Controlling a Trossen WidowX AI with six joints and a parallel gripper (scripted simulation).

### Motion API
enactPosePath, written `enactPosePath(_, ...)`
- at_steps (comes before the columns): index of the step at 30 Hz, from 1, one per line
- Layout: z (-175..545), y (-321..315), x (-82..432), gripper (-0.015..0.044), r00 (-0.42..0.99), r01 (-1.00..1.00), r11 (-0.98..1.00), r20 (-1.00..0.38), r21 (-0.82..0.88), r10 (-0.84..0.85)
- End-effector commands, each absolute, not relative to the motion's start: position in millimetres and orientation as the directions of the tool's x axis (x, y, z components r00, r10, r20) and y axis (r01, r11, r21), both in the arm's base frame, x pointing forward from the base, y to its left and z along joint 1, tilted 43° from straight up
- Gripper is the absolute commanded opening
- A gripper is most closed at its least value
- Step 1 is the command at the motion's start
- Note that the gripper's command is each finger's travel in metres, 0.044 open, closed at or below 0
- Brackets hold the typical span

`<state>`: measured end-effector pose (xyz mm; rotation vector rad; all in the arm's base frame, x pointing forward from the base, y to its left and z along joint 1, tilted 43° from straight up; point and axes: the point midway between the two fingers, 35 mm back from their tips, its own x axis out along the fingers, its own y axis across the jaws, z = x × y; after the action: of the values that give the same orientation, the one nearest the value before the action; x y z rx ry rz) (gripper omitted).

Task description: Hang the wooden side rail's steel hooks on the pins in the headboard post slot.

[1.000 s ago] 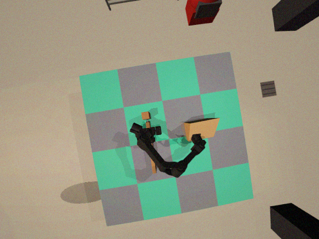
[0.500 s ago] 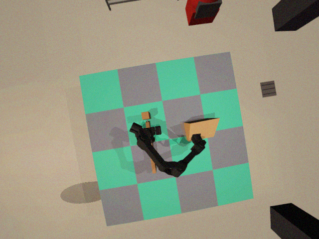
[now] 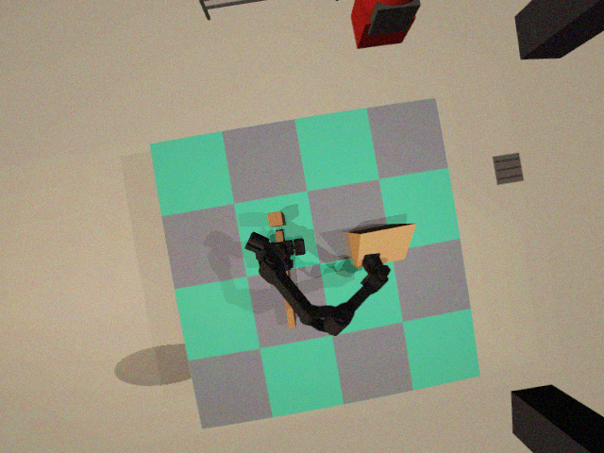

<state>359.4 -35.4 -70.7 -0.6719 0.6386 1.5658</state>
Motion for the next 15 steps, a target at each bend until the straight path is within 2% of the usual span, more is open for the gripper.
enactPosePath(1,-69.9,-42.5,361.9,0.0000,-0.061,-0.997,-0.082,-0.742,0.008,0.667)
enactPosePath(15,-72.1,-42.8,360.5,0.0000,-0.061,-0.997,-0.082,-0.742,0.008,0.667)
